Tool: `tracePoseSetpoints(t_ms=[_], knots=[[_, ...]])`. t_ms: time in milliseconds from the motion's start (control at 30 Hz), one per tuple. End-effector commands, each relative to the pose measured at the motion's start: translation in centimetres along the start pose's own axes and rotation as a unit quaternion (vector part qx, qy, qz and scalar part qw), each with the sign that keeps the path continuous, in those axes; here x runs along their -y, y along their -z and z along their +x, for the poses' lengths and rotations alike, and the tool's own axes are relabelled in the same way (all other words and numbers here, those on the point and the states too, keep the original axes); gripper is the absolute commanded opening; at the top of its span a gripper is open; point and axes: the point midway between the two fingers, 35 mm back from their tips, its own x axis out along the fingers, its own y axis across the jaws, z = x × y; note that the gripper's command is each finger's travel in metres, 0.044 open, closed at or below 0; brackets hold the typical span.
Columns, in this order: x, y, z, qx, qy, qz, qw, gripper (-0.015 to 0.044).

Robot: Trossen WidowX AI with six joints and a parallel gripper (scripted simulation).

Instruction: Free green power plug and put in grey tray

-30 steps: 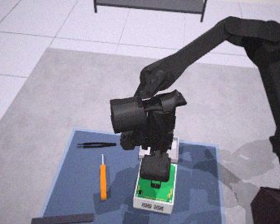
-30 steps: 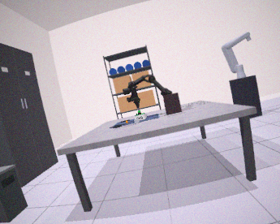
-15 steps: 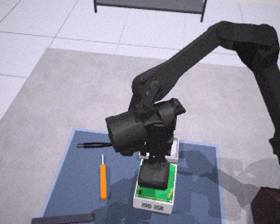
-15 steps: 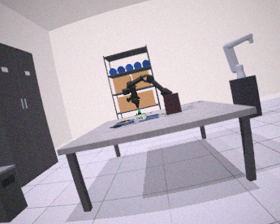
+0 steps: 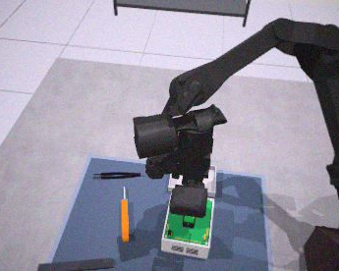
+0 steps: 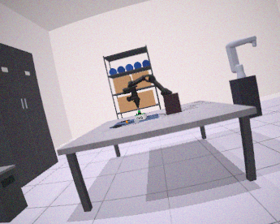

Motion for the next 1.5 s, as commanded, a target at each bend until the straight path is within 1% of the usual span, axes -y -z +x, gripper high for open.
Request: tracePoseSetpoints(t_ms=[0, 233, 567, 867, 1167, 1200, 1467], knots=[[0.5, 0.0, -1.7, 0.018, -0.032, -0.002, 0.999, 0.0], [-0.7, 0.0, -1.8, 0.018, 0.036, -0.001, 0.999, 0.0], [-0.7, 0.1, -2.6, 0.018, 0.035, -0.001, 0.999, 0.0], [-0.5, 0.0, 0.4, 0.018, 0.036, -0.001, 0.999, 0.0], [-0.5, 0.0, 0.4, 0.018, 0.036, -0.001, 0.999, 0.0236], [-0.5, 0.0, 0.4, 0.018, 0.036, -0.001, 0.999, 0.0249], [-0.5, 0.0, 0.8, 0.018, 0.036, -0.001, 0.999, 0.0249]])
